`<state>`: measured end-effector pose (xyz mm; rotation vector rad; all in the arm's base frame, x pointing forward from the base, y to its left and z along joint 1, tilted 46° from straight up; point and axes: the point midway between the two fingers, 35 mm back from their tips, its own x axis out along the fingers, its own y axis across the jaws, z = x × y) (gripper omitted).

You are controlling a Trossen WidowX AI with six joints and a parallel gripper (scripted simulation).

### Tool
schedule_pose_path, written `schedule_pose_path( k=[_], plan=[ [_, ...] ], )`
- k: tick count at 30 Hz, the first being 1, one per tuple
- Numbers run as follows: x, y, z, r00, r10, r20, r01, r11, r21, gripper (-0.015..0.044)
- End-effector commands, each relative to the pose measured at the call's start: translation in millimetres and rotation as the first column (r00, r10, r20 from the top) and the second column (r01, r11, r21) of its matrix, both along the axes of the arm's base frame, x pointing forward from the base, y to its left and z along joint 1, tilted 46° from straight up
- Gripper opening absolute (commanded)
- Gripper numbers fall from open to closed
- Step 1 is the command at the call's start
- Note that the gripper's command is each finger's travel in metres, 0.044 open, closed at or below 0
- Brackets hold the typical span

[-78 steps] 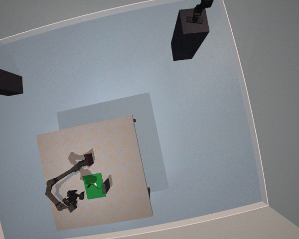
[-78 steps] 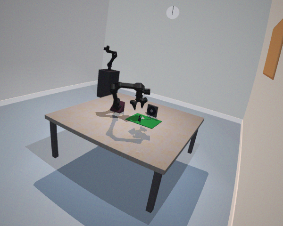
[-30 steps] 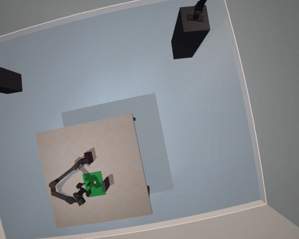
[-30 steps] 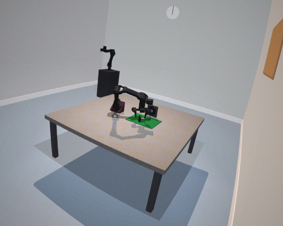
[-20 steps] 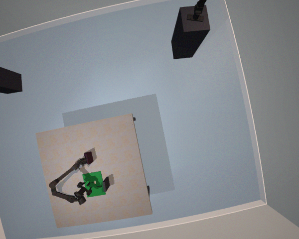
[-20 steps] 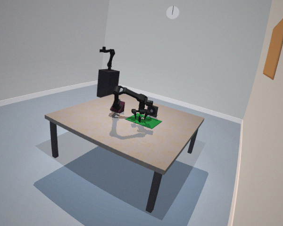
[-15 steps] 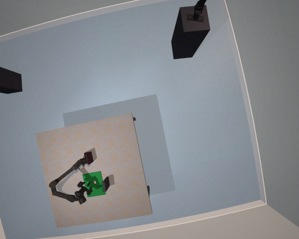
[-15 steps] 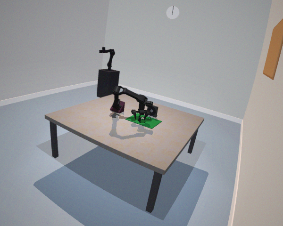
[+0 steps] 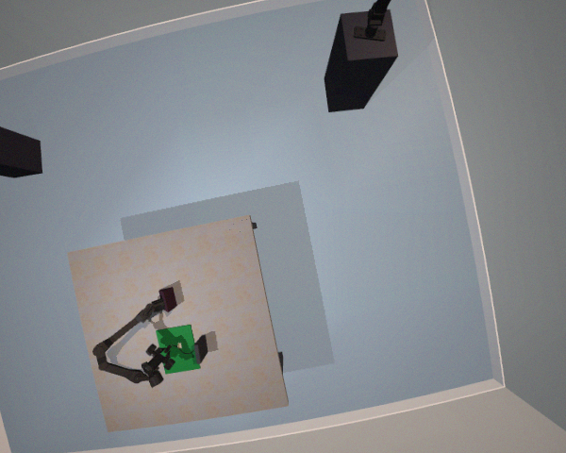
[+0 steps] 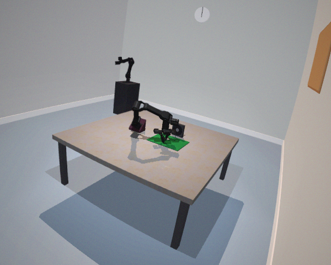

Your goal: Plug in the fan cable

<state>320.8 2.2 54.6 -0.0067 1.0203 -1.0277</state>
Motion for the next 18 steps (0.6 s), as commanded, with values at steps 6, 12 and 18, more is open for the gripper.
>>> schedule_pose_path(
  k=[6,12,18],
  plan=[
    [-0.1,0.0,0.1,1.0,0.0,0.0,0.0,1.0,0.0,0.0],
    [-6.0,36.0,34.3,1.0,0.0,-0.005,0.0,1.0,-0.003,0.0],
    [-4.6,36.1,32.4,0.998,0.036,-0.042,-0.036,0.999,-0.008,0.0]
  ],
)
